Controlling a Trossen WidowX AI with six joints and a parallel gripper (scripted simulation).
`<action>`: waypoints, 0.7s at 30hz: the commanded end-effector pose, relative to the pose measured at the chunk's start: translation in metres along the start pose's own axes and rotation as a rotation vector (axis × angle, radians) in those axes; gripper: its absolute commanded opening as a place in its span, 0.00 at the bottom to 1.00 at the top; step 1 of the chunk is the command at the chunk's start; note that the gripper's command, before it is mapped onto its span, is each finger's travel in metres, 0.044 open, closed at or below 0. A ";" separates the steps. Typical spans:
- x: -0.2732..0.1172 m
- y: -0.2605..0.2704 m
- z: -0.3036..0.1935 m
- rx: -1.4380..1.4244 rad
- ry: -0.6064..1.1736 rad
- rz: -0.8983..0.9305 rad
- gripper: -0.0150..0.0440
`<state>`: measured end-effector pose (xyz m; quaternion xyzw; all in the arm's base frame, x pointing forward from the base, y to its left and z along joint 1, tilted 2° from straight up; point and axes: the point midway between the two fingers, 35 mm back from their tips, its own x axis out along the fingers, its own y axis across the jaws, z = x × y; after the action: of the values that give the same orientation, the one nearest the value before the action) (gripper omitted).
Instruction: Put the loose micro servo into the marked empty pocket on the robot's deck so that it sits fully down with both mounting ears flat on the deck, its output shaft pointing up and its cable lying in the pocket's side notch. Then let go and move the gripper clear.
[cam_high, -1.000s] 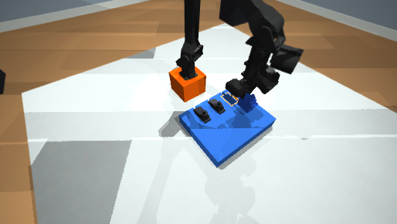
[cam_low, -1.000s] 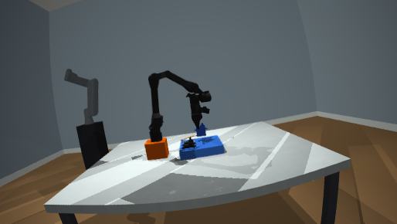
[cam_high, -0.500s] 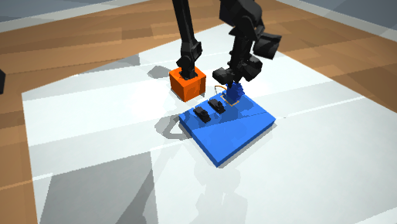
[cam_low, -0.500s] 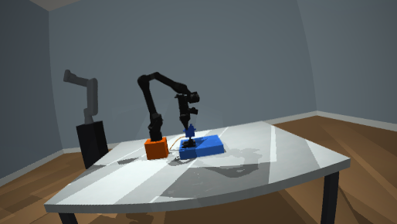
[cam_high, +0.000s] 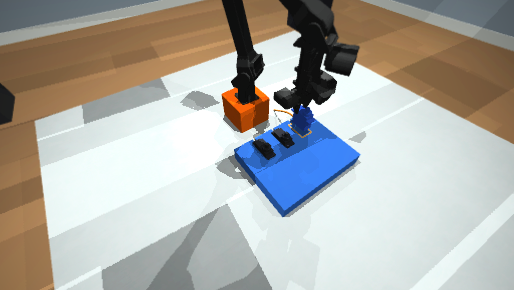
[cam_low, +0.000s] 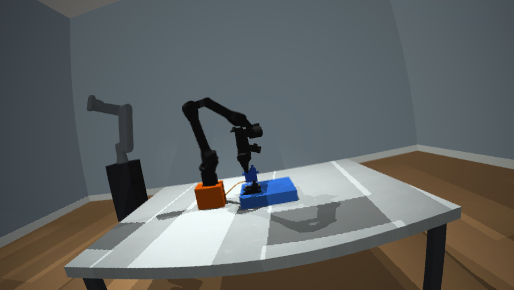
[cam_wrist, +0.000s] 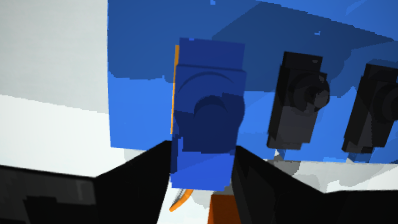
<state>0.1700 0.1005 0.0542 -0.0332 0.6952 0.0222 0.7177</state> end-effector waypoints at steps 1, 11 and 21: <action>0.007 0.000 0.000 0.005 0.001 0.000 0.25; 0.011 0.000 0.001 0.005 0.001 0.000 0.25; 0.015 0.000 0.001 0.005 0.001 0.000 0.25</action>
<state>0.1707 0.1004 0.0418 -0.0327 0.6957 0.0211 0.7173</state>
